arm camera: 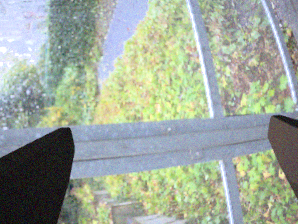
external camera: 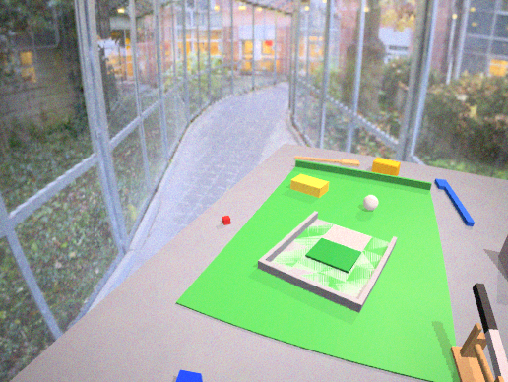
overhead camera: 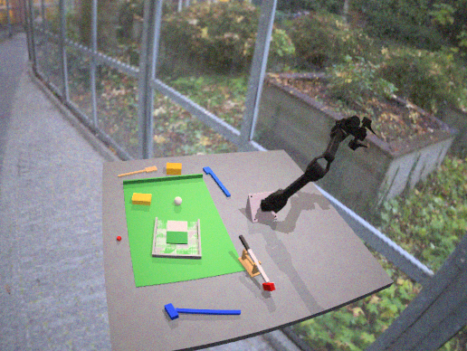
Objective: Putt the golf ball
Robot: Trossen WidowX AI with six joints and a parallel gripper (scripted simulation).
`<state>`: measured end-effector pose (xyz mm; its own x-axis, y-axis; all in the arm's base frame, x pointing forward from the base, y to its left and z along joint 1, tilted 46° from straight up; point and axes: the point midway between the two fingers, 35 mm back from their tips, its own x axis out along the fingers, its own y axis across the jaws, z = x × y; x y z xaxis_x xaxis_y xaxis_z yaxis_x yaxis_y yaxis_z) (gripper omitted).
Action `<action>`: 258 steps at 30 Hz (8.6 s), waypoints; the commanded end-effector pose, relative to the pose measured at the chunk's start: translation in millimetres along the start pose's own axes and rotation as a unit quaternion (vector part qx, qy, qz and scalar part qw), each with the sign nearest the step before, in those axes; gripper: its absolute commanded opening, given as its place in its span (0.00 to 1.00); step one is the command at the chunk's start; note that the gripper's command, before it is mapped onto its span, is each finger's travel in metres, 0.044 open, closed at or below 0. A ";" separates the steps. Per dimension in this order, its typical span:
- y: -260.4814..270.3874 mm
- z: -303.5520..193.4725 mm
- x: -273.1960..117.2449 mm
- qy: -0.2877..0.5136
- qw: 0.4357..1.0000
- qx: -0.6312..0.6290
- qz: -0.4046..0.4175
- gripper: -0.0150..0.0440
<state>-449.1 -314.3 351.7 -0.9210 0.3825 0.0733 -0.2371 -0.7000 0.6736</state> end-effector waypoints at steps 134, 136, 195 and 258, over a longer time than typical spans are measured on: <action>-596.7 389.0 -432.6 -0.198 -0.783 0.211 0.550 0.69; -596.7 389.0 -432.6 -0.198 -0.783 0.211 0.550 0.60; -512.7 279.0 -561.2 -0.015 -0.743 -0.128 0.657 0.25; -555.9 7.7 -605.2 0.343 -0.590 -0.541 0.492 0.25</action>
<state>241.4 -154.3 -58.2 -0.0884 0.6961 -0.7124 0.1207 0.7175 0.6861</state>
